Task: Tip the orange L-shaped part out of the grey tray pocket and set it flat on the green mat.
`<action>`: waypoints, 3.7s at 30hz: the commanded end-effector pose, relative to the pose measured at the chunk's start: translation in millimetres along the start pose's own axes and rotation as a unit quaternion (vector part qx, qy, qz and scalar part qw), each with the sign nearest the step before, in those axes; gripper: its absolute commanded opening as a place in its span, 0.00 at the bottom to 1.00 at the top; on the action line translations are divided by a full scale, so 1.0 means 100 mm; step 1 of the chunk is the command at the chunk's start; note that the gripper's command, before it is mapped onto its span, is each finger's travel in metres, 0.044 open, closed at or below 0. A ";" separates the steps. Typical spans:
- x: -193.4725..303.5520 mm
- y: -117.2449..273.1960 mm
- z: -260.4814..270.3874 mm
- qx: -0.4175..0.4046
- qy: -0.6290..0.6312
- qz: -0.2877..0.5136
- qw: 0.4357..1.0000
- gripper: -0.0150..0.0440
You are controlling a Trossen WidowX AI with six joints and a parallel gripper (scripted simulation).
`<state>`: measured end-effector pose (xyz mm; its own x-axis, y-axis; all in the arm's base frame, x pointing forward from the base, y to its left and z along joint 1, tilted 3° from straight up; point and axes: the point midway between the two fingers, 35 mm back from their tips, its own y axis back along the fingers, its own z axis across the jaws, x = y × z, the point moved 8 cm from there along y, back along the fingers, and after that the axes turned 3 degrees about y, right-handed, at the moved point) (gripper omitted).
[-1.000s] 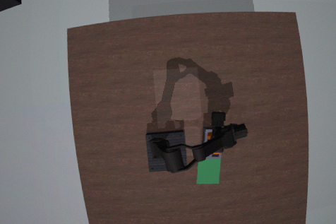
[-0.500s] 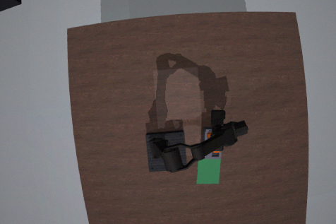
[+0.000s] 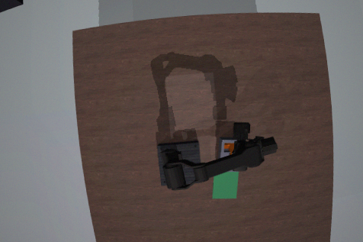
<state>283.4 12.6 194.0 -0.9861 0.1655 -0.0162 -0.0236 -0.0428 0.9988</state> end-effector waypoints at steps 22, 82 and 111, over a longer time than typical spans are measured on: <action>0.00 0.00 0.00 0.000 0.000 -0.001 1.000 0.56; -0.07 -0.47 -0.78 0.000 0.708 0.006 0.707 0.73; -0.06 -0.72 -0.78 -0.001 0.708 0.003 0.706 0.46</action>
<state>278.3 -61.8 117.6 -0.1614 -0.9859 -0.0436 -0.0150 -0.0418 0.9990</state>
